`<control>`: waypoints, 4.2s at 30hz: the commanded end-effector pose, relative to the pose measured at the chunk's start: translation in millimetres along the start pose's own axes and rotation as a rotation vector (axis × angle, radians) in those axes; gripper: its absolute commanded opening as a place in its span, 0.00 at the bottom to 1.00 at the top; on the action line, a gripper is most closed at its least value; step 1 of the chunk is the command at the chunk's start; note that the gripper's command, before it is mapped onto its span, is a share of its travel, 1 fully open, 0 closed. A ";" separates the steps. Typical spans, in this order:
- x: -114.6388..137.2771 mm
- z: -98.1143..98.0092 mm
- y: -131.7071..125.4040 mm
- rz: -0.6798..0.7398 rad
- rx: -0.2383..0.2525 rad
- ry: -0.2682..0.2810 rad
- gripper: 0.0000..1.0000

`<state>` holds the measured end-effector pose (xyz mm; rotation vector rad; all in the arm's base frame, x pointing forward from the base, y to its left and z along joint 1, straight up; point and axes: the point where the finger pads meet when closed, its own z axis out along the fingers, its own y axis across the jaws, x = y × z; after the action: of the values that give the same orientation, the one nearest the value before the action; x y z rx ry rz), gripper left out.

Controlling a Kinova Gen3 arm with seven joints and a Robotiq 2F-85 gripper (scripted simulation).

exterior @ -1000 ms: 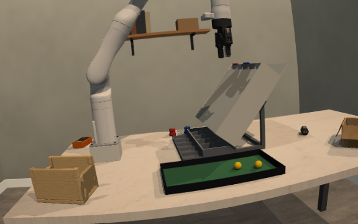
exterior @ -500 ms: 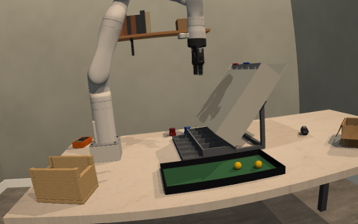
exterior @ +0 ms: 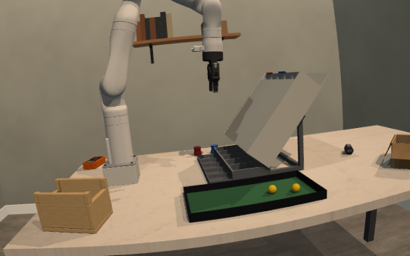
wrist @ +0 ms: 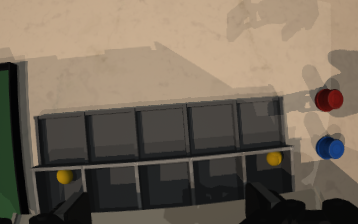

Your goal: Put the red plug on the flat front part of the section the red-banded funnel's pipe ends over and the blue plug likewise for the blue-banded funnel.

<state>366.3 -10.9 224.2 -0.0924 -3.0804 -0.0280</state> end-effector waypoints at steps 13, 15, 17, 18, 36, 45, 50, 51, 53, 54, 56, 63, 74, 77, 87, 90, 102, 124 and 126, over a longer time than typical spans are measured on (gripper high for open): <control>-1.2 -0.5 1.0 -0.034 0.028 -0.058 1.00; -1.2 -0.5 1.0 -0.034 0.028 -0.058 1.00; -1.2 -0.5 1.0 -0.034 0.028 -0.058 1.00; -1.2 -0.5 1.0 -0.034 0.028 -0.058 1.00; -0.7 -0.4 1.5 -0.034 0.022 -0.052 1.00; -0.6 -0.4 1.8 -0.035 0.022 -0.052 1.00; -0.6 -0.4 1.8 -0.035 0.022 -0.052 1.00; -0.6 -0.4 1.8 -0.035 0.022 -0.052 1.00; -0.6 -0.4 1.8 -0.035 0.022 -0.052 1.00; -0.6 -0.4 1.8 -0.035 0.022 -0.052 0.50; -0.6 -0.4 1.8 -0.035 0.022 -0.052 0.50; -0.6 -0.4 1.8 -0.035 0.022 -0.052 0.50; -0.6 -0.4 1.8 -0.035 0.022 -0.052 0.50; -0.6 -0.4 1.8 -0.035 0.022 -0.052 0.50; -0.6 -0.4 1.8 -0.035 0.022 -0.052 0.50; -0.6 -0.4 1.8 -0.035 0.022 -0.052 0.50; -0.6 -0.4 1.8 -0.035 0.022 -0.052 0.50; -2.0 95.5 -168.2 -0.033 0.025 -0.057 0.50; -2.0 95.5 -168.2 -0.033 0.025 -0.057 0.50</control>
<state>355.4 -156.4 138.6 -0.0045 -3.1446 0.0201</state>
